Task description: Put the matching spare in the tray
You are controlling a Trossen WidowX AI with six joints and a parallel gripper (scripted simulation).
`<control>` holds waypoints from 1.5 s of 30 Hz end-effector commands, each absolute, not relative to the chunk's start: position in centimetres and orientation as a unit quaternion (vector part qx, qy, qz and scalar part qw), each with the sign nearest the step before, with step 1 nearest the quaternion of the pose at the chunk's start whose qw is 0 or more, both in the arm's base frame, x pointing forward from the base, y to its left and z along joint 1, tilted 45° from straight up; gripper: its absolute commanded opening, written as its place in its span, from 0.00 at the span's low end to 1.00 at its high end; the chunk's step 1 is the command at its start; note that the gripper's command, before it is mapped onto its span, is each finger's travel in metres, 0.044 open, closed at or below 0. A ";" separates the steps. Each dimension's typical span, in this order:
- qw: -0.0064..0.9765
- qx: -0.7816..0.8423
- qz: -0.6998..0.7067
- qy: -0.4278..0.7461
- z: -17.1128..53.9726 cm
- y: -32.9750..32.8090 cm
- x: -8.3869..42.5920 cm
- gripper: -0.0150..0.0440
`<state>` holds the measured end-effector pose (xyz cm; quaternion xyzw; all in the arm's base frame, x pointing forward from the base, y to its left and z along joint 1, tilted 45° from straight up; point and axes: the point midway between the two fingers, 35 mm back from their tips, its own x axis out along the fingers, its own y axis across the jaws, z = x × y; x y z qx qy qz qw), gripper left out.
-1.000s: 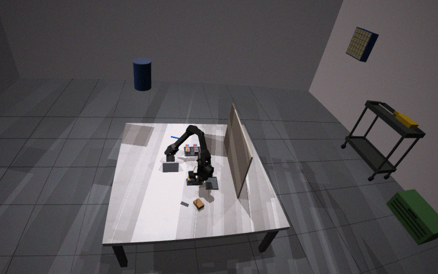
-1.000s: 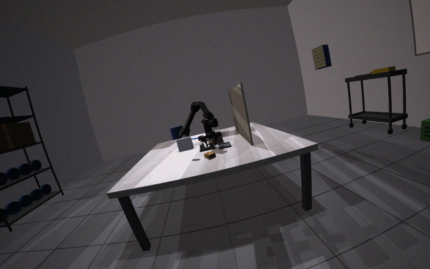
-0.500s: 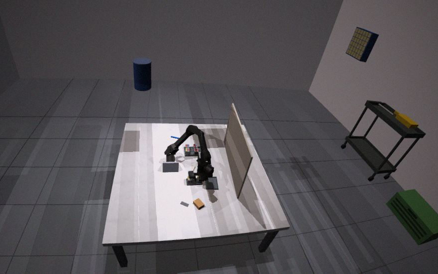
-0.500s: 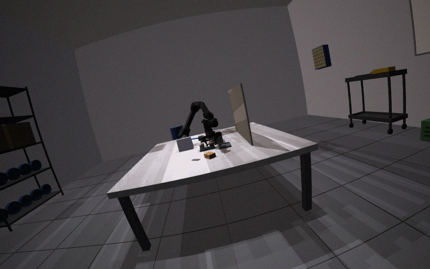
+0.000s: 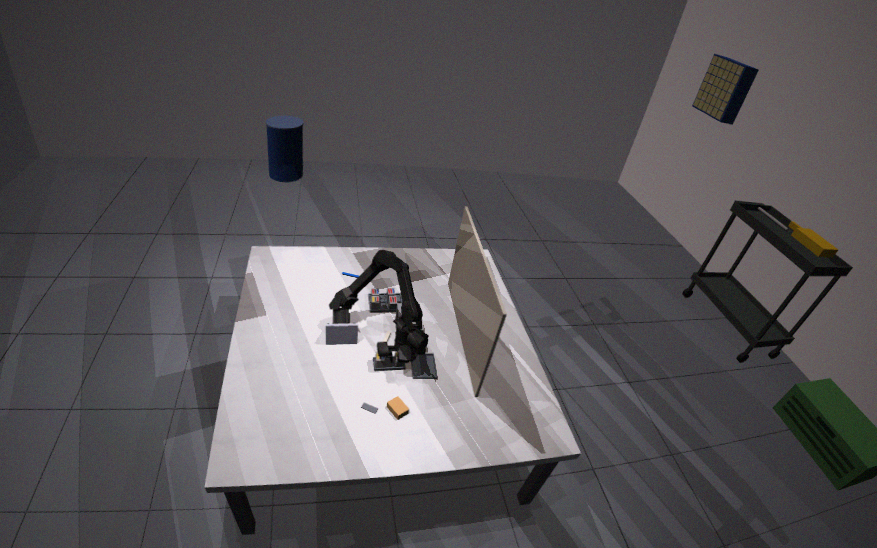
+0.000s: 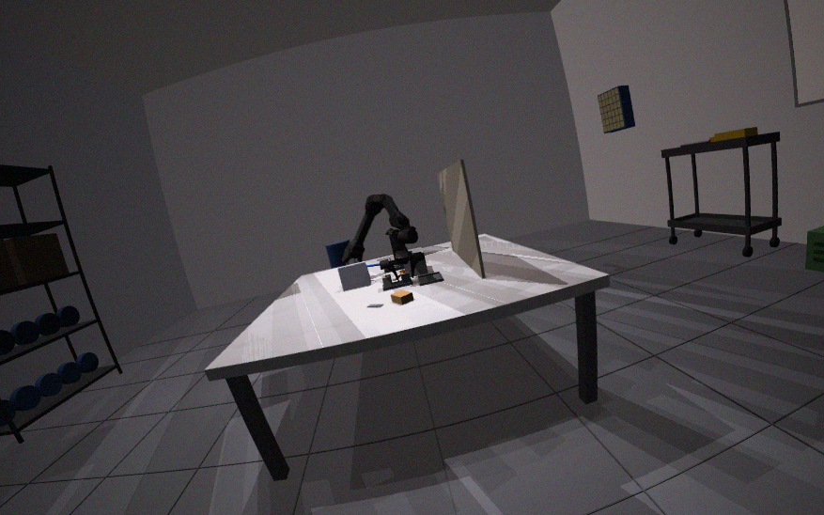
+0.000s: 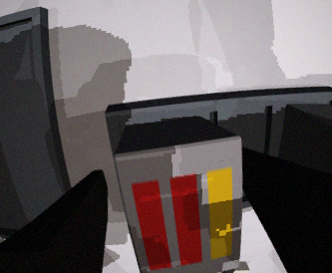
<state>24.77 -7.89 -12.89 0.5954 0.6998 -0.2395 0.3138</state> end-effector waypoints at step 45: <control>0.307 0.600 -0.241 0.699 -7.3 -13.1 25.4 0.25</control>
